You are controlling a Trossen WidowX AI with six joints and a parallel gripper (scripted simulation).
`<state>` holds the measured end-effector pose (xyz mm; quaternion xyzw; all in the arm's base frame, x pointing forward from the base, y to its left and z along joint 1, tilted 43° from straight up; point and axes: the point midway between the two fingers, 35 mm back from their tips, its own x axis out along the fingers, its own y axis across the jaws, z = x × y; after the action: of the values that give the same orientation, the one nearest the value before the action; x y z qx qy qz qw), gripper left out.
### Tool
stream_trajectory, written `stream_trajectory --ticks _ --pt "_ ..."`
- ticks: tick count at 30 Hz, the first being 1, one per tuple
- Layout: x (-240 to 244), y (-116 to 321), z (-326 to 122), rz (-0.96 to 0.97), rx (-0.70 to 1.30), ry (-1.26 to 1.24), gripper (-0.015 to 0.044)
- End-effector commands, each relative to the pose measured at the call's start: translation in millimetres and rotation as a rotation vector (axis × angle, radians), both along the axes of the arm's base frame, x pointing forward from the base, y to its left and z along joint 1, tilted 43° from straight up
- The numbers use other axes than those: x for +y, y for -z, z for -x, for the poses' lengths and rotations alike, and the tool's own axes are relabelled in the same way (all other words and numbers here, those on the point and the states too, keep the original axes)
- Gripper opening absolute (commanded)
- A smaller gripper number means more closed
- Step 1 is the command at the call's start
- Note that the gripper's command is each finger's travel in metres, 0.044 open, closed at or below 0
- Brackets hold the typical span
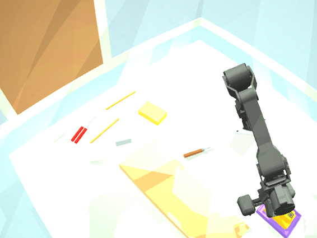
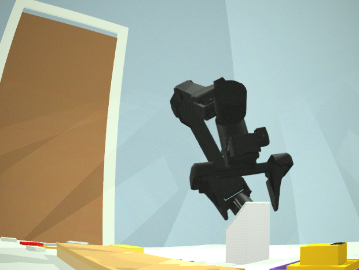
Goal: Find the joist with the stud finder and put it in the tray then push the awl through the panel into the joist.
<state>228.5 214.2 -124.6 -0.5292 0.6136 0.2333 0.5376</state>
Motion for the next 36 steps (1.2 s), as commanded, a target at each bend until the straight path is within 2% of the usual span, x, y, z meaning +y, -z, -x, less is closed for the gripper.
stream_trajectory --ticks 1,10,14,20,36 --pt "-48.6 -37.8 -35.7 -0.005 -0.117 0.224 0.044" --pt "-173.6 -113.9 -70.9 0.007 -0.385 0.709 0.044" --pt "-233.8 -144.8 -63.2 0.035 -0.516 0.931 0.044" --pt "-312.0 -183.3 -27.5 0.105 -0.712 1.243 0.044" --pt "-315.1 -183.7 -19.8 0.109 -0.722 1.259 0.044"
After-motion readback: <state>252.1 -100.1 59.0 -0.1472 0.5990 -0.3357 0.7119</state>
